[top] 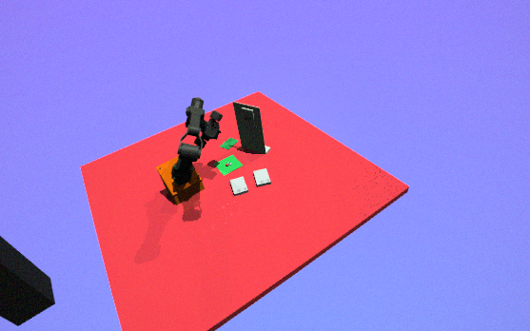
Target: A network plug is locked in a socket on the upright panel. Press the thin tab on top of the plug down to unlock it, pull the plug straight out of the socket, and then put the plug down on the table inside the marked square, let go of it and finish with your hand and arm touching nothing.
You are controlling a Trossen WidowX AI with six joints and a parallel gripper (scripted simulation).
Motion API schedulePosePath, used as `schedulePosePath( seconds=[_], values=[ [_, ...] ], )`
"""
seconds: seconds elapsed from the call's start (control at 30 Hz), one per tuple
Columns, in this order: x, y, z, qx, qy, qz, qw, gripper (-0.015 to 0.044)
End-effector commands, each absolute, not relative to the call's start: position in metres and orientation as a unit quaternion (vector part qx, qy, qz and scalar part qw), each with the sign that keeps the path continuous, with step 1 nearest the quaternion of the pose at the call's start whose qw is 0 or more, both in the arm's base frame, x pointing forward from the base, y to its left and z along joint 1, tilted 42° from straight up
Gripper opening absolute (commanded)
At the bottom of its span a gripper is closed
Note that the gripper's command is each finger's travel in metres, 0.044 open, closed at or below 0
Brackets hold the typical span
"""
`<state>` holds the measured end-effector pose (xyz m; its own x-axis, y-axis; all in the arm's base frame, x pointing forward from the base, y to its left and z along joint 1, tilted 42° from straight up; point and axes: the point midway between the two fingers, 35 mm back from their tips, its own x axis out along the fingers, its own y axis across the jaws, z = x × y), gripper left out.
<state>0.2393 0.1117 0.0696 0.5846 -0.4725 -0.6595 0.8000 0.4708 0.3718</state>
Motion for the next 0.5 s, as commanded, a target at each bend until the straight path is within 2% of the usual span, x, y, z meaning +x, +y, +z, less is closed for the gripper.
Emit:
schedulePosePath(
  seconds=[0.0, 0.23, 0.47],
  values=[
    [0.237, 0.12, 0.082, 0.338, 0.237, -0.387, 0.824, 0.0156],
    [0.235, 0.127, 0.095, 0.338, 0.235, -0.387, 0.825, 0.0156],
    [0.235, 0.127, 0.095, 0.338, 0.235, -0.387, 0.825, 0.034]
  ],
)
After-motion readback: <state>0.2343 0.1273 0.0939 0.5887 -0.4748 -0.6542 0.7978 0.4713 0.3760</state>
